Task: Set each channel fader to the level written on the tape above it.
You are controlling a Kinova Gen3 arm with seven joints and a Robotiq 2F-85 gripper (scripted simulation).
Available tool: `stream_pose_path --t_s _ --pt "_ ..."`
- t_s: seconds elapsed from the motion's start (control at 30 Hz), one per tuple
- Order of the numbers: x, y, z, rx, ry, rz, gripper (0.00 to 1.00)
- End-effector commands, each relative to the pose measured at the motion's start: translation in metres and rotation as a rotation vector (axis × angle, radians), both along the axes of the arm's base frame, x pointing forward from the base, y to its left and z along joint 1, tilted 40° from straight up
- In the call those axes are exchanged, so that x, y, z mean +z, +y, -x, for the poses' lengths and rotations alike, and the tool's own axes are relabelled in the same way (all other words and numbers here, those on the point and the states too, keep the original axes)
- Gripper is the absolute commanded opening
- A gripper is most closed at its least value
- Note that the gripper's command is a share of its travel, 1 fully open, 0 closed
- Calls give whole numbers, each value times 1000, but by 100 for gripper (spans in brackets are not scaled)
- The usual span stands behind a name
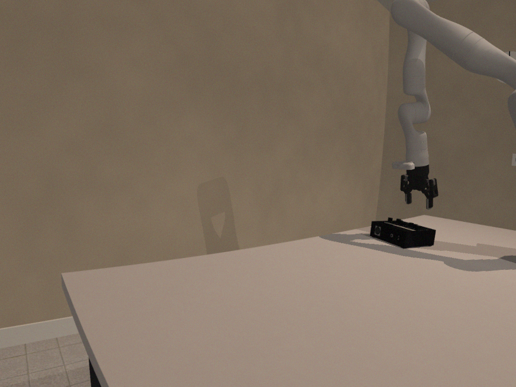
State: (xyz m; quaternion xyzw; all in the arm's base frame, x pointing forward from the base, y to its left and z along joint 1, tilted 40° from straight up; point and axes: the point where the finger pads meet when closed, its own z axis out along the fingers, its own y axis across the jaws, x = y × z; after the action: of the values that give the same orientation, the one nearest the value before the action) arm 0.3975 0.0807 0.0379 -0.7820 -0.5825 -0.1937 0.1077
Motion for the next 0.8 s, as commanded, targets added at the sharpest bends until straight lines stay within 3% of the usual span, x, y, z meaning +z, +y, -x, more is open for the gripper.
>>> stream_pose_path --t_s 0.0,0.23,0.7,0.77 --pt "2 -2 -1 -31 10 -11 100" --pt "9 -2 -1 -131 57 -55 100" --pt "42 -1 -2 -554 281 -248 100" --pt "42 -1 -2 -554 281 -248 100"
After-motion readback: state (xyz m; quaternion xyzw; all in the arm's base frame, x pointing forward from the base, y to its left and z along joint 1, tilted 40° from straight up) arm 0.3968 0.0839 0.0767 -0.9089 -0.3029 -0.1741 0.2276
